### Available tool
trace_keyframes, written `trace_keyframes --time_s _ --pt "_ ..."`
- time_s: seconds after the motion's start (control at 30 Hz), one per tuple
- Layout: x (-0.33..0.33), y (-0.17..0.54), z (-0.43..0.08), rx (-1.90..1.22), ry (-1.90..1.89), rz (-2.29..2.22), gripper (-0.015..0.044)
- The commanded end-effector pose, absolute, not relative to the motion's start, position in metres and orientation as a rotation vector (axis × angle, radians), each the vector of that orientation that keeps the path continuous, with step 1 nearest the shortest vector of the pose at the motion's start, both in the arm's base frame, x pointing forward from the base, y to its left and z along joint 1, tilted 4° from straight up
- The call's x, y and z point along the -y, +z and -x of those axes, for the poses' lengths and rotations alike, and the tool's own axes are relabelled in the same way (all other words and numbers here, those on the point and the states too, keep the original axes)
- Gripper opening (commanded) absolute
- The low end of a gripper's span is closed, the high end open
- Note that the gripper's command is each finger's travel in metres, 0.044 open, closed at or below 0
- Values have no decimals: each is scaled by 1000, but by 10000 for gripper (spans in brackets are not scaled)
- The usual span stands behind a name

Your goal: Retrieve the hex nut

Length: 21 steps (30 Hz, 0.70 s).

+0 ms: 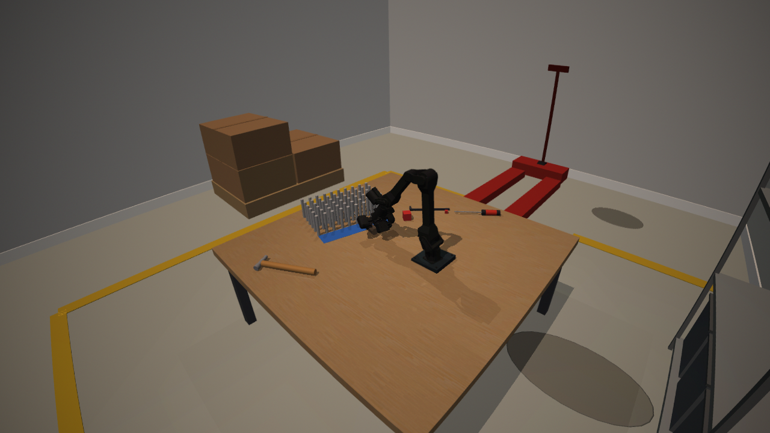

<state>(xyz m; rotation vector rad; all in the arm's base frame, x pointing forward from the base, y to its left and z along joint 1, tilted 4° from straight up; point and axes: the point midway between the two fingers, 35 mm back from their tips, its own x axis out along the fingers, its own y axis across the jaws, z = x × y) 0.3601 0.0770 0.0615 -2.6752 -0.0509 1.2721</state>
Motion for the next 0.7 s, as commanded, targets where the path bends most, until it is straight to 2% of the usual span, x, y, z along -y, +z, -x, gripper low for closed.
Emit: trace_keyframes --time_s 0.0,0.67 --pt "-77 62 -357 45 1266 2676 0" --pt "-78 60 -344 45 1268 2675 0"
